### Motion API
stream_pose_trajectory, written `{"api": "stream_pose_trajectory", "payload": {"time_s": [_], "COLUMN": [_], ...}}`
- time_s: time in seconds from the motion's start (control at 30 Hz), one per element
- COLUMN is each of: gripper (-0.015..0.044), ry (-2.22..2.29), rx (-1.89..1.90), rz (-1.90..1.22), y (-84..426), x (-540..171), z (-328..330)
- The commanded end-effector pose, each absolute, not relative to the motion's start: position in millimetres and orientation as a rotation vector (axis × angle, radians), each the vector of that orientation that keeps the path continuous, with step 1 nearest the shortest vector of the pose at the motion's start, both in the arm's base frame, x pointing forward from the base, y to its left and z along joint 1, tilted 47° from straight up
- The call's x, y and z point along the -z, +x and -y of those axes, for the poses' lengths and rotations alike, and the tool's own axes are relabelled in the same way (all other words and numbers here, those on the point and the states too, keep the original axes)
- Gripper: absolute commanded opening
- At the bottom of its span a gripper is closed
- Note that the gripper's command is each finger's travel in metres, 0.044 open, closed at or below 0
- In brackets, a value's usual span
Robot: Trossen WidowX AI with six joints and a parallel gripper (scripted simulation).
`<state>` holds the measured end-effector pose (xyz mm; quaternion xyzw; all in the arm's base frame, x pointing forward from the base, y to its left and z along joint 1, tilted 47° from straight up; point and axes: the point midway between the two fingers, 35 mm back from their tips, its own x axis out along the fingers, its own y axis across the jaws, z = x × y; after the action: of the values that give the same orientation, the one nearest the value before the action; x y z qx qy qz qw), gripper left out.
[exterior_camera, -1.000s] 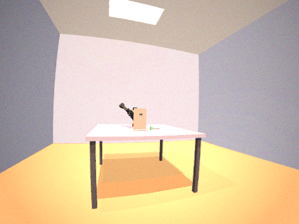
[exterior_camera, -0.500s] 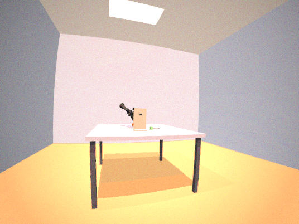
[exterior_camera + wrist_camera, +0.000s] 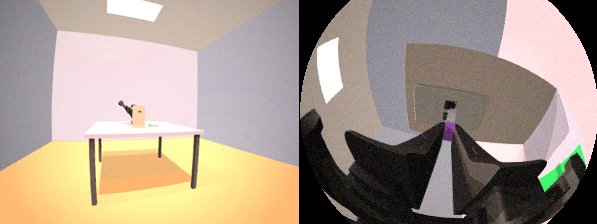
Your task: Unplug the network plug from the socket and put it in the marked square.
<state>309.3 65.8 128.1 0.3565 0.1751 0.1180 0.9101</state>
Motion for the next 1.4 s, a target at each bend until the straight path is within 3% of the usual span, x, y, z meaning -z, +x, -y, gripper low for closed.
{"api": "stream_pose_trajectory", "payload": {"time_s": [0.0, 1.37], "gripper": [0.0, 0.0], "ry": [0.73, 0.733], "rx": [-0.243, -0.242], "rz": [-0.367, -0.37], "y": [305.9, 287.7], "x": [-126.0, -147.2], "z": [-64.8, -98.3]}}
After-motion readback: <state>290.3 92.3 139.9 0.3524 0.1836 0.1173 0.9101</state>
